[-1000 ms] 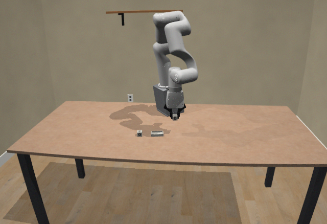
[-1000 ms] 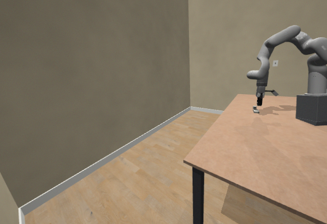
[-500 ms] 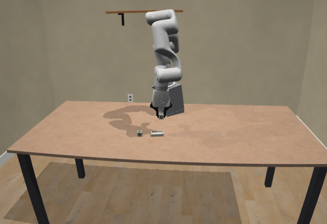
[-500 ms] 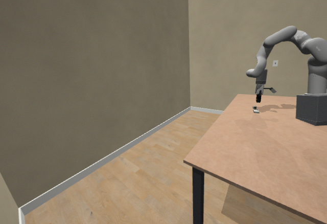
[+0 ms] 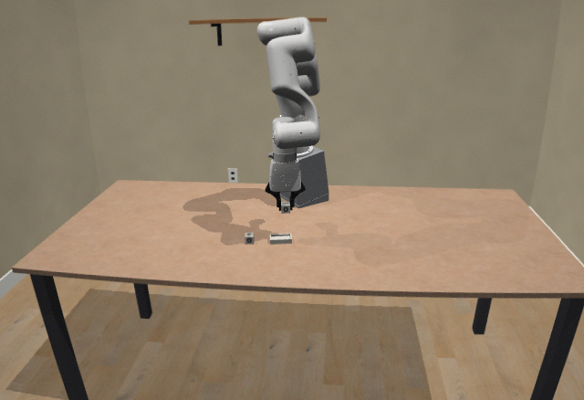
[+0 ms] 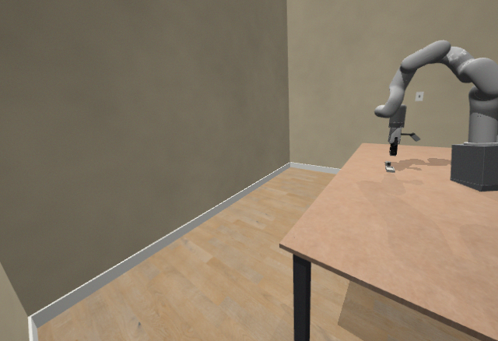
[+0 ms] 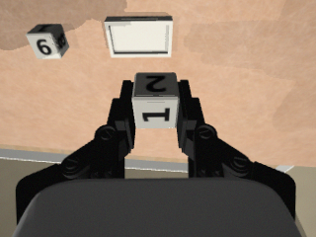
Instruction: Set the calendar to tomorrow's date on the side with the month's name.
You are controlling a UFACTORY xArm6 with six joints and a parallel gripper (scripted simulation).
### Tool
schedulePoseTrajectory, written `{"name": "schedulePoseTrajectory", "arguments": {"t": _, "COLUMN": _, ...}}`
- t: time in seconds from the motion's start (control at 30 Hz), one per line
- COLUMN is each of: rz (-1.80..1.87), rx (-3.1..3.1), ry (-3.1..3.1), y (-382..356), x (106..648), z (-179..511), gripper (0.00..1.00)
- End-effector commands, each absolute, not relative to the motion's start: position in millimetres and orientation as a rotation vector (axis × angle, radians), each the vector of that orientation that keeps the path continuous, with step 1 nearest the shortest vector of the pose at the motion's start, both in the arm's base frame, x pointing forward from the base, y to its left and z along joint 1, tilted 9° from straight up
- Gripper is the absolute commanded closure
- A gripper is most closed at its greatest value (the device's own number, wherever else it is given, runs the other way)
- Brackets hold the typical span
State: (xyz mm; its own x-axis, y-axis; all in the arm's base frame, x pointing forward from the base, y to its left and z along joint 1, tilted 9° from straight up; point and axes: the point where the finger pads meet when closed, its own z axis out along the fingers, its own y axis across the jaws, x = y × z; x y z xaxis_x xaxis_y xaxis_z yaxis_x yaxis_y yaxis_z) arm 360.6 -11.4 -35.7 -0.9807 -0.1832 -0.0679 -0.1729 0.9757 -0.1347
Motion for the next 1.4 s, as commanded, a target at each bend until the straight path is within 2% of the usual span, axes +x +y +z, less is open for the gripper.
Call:
{"name": "schedulePoseTrajectory", "arguments": {"t": 0.0, "rz": -0.196, "rx": -0.274, "ry": 3.041, "y": -11.7, "x": 362.0, "z": -37.4, "gripper": 0.73}}
{"name": "schedulePoseTrajectory", "arguments": {"t": 0.77, "rz": -0.195, "rx": -0.274, "ry": 3.042, "y": -19.3, "x": 369.0, "z": -93.5, "gripper": 0.73}}
{"name": "schedulePoseTrajectory", "arguments": {"t": 1.37, "rz": -0.195, "rx": -0.274, "ry": 3.042, "y": -20.0, "x": 369.6, "z": -98.3, "gripper": 0.73}}
